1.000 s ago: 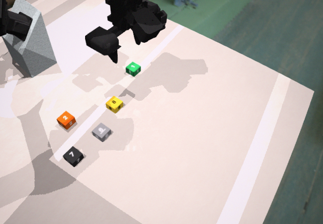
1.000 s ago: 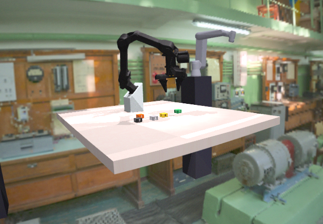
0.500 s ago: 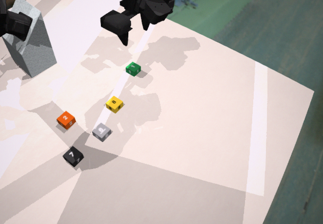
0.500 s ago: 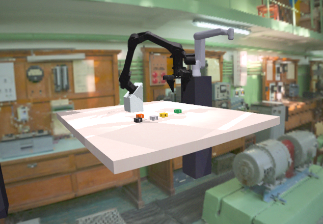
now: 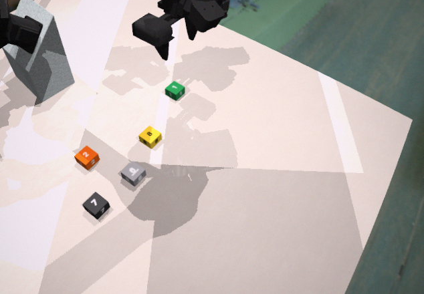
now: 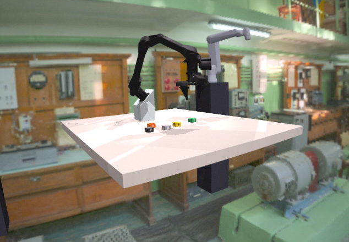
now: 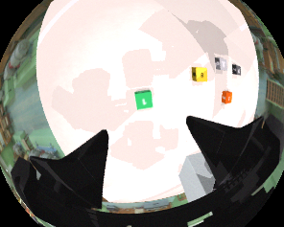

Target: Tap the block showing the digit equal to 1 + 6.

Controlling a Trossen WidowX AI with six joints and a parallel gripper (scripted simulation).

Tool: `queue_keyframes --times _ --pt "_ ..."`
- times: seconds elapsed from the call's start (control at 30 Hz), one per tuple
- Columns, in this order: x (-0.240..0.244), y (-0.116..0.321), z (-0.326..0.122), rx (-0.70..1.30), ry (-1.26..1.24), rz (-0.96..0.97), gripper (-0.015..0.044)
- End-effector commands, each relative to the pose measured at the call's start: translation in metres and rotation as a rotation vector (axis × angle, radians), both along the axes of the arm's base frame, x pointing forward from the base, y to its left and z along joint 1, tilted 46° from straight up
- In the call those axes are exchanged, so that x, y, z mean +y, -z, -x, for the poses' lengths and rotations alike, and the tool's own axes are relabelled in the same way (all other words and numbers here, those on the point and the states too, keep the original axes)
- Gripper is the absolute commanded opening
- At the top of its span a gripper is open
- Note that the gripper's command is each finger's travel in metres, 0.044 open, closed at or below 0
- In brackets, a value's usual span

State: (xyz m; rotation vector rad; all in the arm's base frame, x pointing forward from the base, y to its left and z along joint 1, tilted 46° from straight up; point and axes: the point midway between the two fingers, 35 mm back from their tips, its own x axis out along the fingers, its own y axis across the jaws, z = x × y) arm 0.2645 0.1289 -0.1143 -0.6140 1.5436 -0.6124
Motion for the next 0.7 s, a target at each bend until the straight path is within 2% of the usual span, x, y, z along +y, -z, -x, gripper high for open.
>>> queue_keyframes --times 0.0,0.27,0.4,0.67 --pt "-0.012 -0.016 -0.016 -0.015 0.015 -0.012 0.04" --pt "-0.098 -0.099 -0.071 -0.029 0.021 -0.015 0.04" --pt "-0.144 -0.137 -0.082 -0.008 0.006 0.004 0.04" --pt "-0.156 -0.147 -0.083 -0.002 0.003 0.011 0.04"
